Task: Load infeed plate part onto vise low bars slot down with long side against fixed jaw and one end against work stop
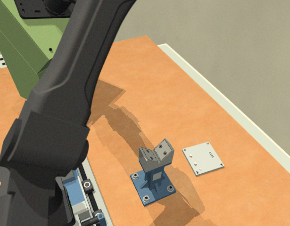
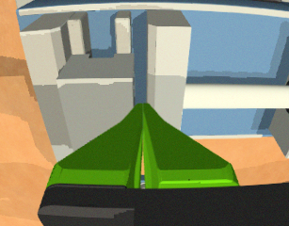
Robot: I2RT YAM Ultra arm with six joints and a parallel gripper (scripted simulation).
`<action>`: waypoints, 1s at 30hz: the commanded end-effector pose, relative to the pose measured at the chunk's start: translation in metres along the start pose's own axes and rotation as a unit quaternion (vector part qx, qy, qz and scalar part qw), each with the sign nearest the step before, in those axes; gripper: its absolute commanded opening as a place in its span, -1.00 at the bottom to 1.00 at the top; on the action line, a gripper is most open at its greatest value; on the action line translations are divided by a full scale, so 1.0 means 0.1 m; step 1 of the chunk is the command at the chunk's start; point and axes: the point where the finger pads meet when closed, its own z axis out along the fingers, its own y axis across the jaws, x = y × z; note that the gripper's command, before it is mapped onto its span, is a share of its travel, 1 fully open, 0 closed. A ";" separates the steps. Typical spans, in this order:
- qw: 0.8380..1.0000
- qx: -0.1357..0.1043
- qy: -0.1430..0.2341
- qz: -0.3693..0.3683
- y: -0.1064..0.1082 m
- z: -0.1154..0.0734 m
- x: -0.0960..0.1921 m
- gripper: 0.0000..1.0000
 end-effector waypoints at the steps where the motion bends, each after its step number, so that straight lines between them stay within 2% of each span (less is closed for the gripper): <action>1: 1.000 -0.019 -0.015 -0.008 0.15 -0.07 -0.07 -1.00; 4: 1.000 -0.023 -0.016 -0.011 0.17 -0.11 -0.05 -1.00; 7: 1.000 -0.013 -0.014 -0.003 0.04 -0.10 -0.04 -1.00; 12: 1.000 -0.018 -0.016 -0.007 0.07 -0.13 -0.05 -1.00; 19: 1.000 -0.014 -0.015 -0.004 -0.03 -0.11 -0.06 -1.00; 30: 1.000 -0.013 -0.015 -0.004 -0.06 -0.12 -0.06 -1.00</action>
